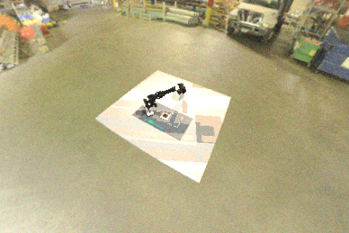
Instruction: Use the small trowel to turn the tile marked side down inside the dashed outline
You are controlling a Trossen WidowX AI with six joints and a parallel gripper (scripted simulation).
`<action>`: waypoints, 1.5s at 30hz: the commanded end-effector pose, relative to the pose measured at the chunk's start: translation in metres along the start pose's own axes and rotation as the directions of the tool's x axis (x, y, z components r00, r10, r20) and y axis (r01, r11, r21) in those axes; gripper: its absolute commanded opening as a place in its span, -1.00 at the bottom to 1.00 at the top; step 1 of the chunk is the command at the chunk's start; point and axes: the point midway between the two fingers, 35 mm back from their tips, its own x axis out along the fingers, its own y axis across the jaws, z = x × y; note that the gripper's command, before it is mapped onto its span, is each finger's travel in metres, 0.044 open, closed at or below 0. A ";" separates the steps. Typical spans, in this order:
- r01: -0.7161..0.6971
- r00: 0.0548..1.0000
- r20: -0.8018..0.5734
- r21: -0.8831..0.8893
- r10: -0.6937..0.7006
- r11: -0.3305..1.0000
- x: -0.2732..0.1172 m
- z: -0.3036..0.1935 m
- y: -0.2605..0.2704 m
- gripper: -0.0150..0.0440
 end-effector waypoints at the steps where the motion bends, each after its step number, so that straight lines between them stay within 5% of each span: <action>1: -0.035 0.997 -0.065 -0.078 0.030 0.996 -0.011 -0.005 0.002 -0.49; 21: -0.256 0.915 -0.401 -0.504 0.038 0.825 -0.065 -0.036 -0.044 -0.49; 45: -0.265 0.911 -0.411 -0.516 0.036 0.815 -0.049 -0.033 -0.063 -0.49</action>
